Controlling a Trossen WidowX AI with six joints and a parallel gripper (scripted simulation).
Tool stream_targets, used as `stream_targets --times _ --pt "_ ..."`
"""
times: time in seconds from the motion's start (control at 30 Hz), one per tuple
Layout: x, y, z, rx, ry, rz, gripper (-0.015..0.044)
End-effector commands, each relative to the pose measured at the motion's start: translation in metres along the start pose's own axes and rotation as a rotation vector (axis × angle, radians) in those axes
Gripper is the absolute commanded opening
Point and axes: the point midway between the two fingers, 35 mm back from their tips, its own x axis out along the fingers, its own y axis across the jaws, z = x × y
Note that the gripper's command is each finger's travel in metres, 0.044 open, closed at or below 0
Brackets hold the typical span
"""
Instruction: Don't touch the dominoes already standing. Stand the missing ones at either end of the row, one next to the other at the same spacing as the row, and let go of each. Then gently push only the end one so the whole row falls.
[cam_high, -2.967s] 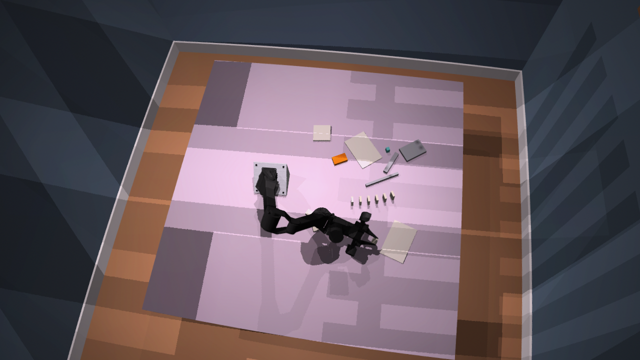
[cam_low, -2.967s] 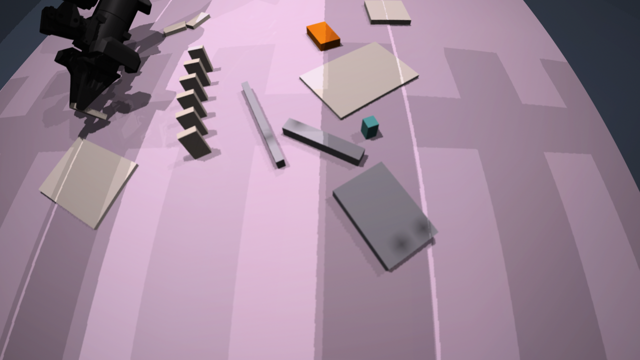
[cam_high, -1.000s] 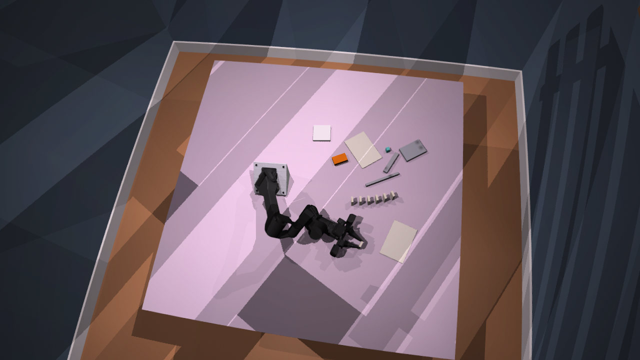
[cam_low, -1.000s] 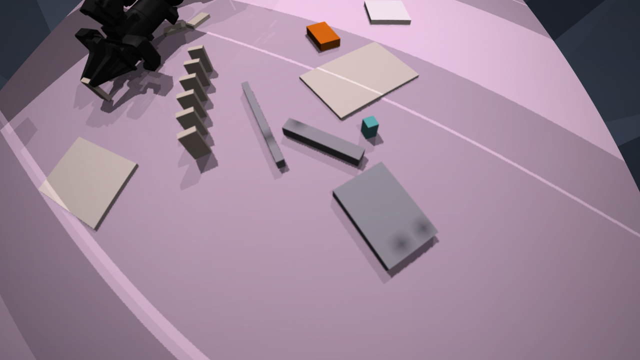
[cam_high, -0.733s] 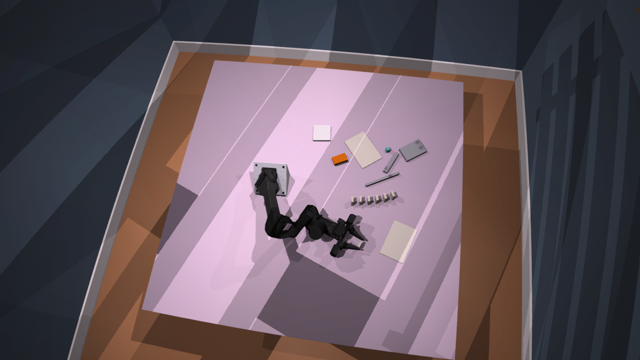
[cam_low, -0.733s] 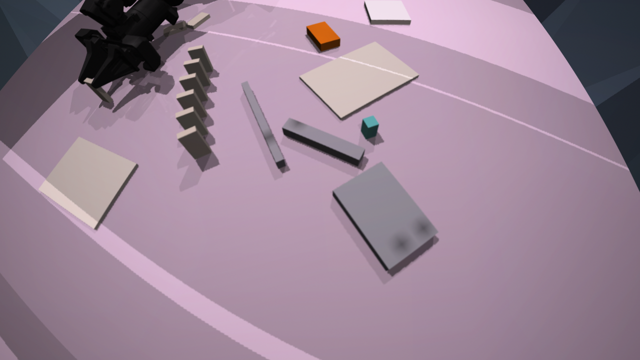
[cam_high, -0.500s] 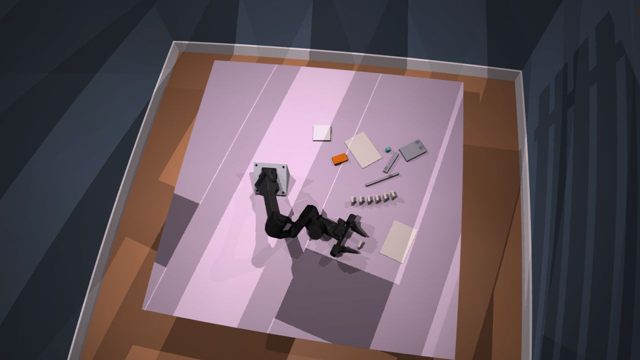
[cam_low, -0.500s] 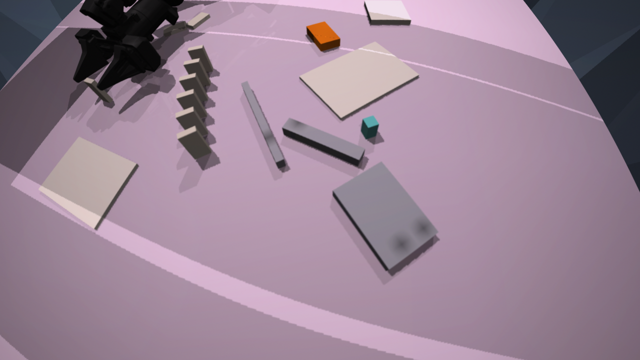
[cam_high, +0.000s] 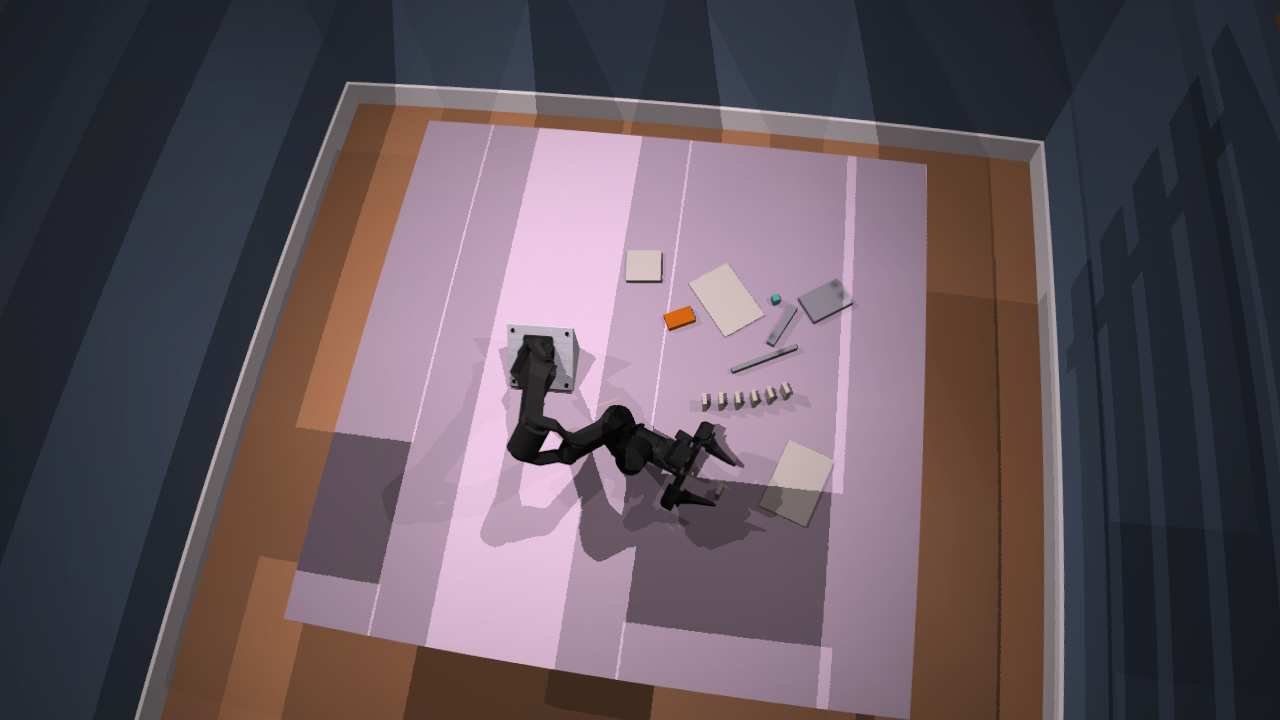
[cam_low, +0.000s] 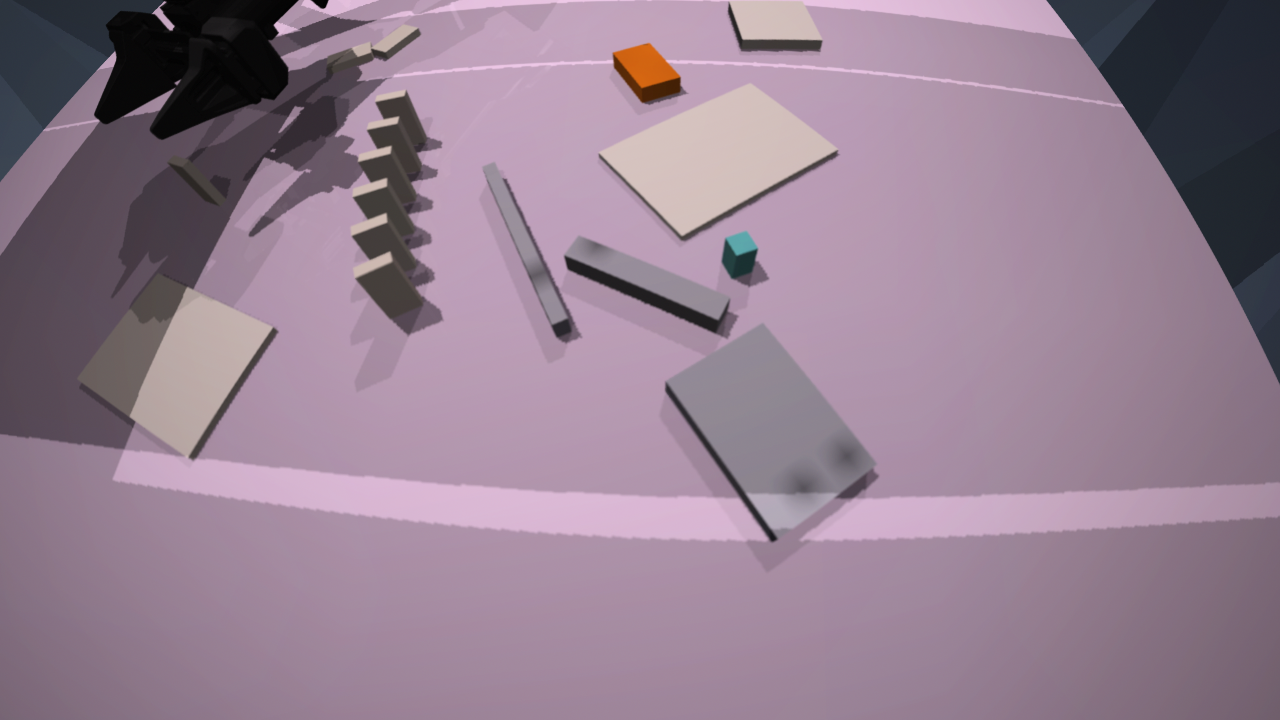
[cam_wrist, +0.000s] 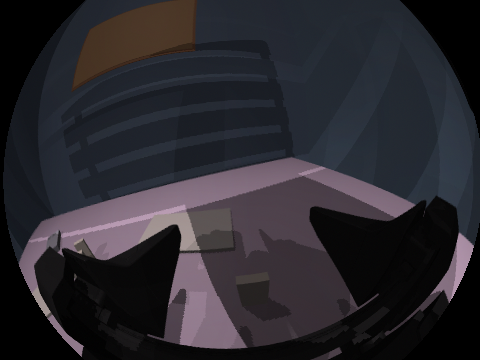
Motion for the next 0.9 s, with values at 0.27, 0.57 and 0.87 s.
stream_targets --times 0.27,0.57,0.87 --pt "0.080 0.041 0.004 0.169 0.299 0.141 0.0440" --pt "0.103 0.061 -0.003 0.287 0.725 0.189 0.0440" --pt "0.089 0.052 0.005 0.275 1.045 0.131 0.0440"
